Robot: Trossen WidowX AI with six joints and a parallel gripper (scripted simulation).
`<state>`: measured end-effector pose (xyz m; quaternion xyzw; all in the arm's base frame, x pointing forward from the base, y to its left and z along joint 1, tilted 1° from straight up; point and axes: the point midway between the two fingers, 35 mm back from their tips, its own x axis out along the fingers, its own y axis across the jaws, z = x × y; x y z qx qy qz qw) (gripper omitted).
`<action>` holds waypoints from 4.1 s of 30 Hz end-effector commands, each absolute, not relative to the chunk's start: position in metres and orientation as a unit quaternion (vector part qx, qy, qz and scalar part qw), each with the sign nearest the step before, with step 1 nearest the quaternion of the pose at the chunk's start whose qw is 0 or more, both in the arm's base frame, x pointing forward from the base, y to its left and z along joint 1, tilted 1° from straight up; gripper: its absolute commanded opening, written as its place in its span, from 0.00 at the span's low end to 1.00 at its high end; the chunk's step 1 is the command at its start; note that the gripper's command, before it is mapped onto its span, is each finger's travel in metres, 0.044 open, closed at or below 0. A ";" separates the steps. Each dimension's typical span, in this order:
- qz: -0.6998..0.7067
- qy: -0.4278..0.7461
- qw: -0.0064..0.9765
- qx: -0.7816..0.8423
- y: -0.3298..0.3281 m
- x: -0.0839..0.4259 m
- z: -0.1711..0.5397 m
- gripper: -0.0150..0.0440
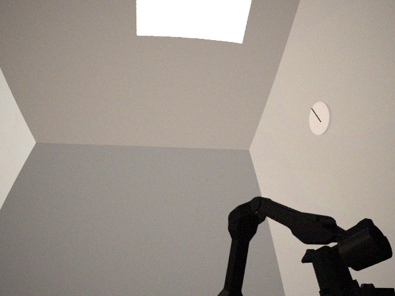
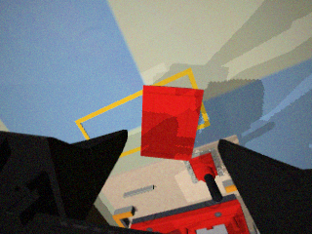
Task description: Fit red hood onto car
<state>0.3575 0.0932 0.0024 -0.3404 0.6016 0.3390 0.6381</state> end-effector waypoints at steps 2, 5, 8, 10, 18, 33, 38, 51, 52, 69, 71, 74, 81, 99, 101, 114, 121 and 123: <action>0.341 0.602 0.637 -0.340 0.094 0.357 -0.002 1.00; 0.342 0.602 0.637 -0.340 0.094 0.357 -0.005 1.00; 0.342 0.602 0.637 -0.340 0.094 0.357 -0.007 1.00; 0.342 0.602 0.637 -0.340 0.094 0.357 -0.008 1.00; 0.342 0.602 0.637 -0.340 0.094 0.357 -0.014 1.00; 0.342 0.602 0.637 -0.340 0.094 0.357 -0.025 1.00; 0.342 0.602 0.637 -0.340 0.094 0.357 -0.028 1.00; 0.342 0.602 0.637 -0.340 0.094 0.357 -0.034 1.00; 0.342 0.602 0.637 -0.340 0.094 0.357 -0.034 1.00; 0.342 0.602 0.637 -0.340 0.095 0.357 -0.043 1.00; 0.342 0.602 0.637 -0.340 0.095 0.357 -0.044 1.00; 0.342 0.602 0.637 -0.340 0.095 0.357 -0.045 1.00; 0.342 0.602 0.637 -0.340 0.095 0.357 -0.049 1.00; 0.340 0.602 0.637 -0.340 0.094 0.358 -0.047 0.59; 0.340 0.602 0.637 -0.340 0.094 0.358 -0.045 0.50; 0.340 0.602 0.637 -0.340 0.093 0.357 -0.012 0.25; 0.340 0.602 0.637 -0.340 0.093 0.356 0.012 0.25; 0.340 0.602 0.637 -0.340 0.092 0.355 0.018 0.25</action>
